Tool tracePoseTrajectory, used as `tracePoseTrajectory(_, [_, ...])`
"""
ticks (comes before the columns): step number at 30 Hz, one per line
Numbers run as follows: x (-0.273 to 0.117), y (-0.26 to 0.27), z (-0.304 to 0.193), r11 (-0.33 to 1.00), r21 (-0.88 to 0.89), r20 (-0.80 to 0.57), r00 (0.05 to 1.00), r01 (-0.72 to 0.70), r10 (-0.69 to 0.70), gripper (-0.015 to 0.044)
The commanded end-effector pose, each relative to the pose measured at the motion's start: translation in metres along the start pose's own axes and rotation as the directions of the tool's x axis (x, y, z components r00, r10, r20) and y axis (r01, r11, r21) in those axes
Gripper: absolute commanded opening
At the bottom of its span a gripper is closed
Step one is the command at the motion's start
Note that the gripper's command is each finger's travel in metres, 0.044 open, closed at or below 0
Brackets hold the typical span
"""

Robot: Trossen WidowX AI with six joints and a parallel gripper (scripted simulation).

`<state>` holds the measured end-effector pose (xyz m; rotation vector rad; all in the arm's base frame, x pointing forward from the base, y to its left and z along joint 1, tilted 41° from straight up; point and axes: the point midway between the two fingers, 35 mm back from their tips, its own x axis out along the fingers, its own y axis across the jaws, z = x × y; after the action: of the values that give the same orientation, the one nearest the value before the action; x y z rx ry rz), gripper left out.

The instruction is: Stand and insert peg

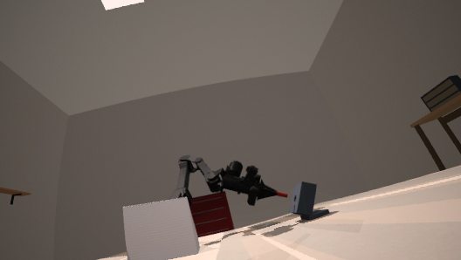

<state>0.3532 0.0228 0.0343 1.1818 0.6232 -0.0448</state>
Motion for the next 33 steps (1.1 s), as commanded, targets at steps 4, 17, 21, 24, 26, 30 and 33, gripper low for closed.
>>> tracePoseTrajectory(4, [0.003,-0.003,-0.002,1.000,0.005,0.001,1.000,0.003,-0.003,0.0000])
tracePoseTrajectory(17, [0.019,-0.002,-0.002,1.000,0.000,0.002,1.000,0.002,-0.002,0.0000])
tracePoseTrajectory(21, [0.024,-0.003,-0.002,1.000,0.000,0.002,1.000,0.001,-0.001,0.0000])
tracePoseTrajectory(24, [0.024,-0.003,-0.002,1.000,-0.001,0.002,1.000,0.001,-0.001,0.0000])
tracePoseTrajectory(26, [0.022,-0.002,-0.002,1.000,-0.003,0.003,1.000,0.000,0.000,0.0000])
tracePoseTrajectory(30, [0.020,-0.002,-0.001,1.000,-0.004,0.003,1.000,0.000,0.000,0.0000])
tracePoseTrajectory(33, [0.020,-0.002,-0.001,1.000,-0.004,0.003,1.000,0.000,0.000,0.0000])
